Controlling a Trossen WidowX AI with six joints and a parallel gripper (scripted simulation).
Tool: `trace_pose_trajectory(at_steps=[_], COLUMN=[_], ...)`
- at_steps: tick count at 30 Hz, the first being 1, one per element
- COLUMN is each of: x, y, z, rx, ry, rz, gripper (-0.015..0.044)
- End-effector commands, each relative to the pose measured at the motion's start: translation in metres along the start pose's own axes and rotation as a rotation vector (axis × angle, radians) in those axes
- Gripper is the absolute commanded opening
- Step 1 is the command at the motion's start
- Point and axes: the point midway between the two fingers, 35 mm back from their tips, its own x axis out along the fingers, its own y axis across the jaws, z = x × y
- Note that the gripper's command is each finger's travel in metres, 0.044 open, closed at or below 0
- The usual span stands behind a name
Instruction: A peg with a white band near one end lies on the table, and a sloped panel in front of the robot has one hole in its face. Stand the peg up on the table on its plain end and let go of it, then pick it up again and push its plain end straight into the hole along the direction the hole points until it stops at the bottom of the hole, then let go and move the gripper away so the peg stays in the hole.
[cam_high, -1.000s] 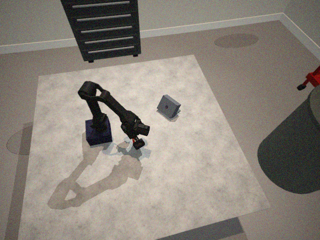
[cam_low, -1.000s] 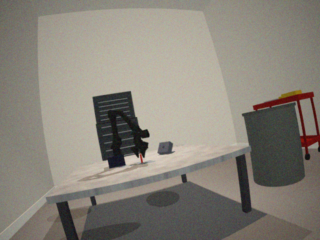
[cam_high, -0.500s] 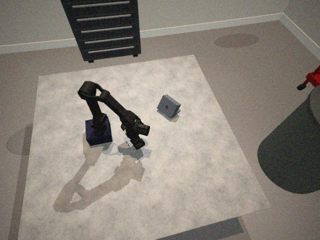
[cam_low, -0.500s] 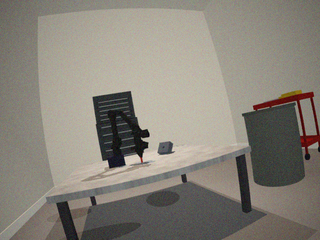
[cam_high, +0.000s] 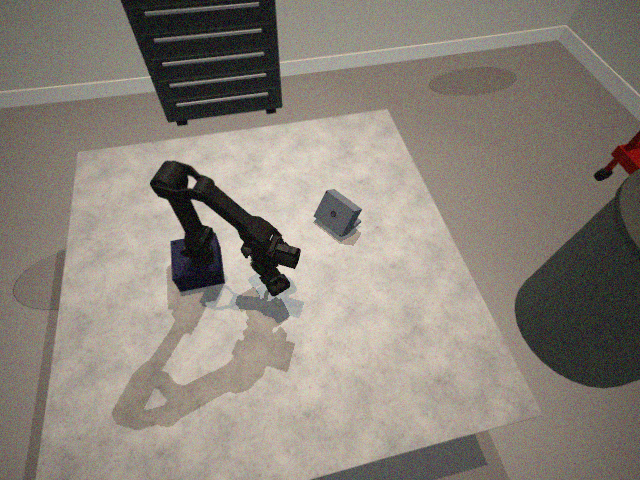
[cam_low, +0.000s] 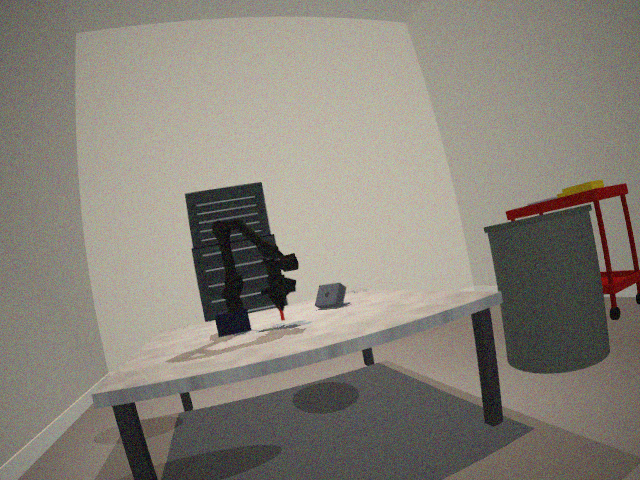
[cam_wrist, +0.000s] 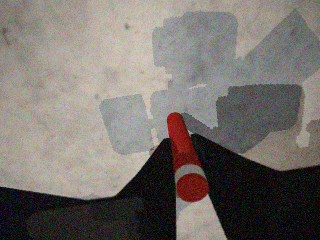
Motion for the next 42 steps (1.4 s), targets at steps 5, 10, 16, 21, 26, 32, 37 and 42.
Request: trace_pose_trajectory(at_steps=[5,10,16,21,26,32,37,42], x=[-0.035,-0.057,-0.058,-0.055,-0.052,-0.049,-0.047,-0.045], y=[-0.003,-0.001,-0.001,-0.002,-0.003,-0.003,-0.003,-0.003], z=[0.002,0.002,0.005,0.015,0.025,0.036,0.046,0.055], rx=[-0.002,-0.003,-0.013,-0.042,-0.074,-0.113,-0.146,-0.18], ry=[-0.004,-0.003,-0.017,-0.057,-0.1,-0.15,-0.193,-0.235], rz=[-0.011,-0.012,-0.015,-0.024,-0.034,-0.046,-0.056,-0.067], gripper=[0.0,0.0,0.0,0.0,0.0,0.0,0.0,0.0])
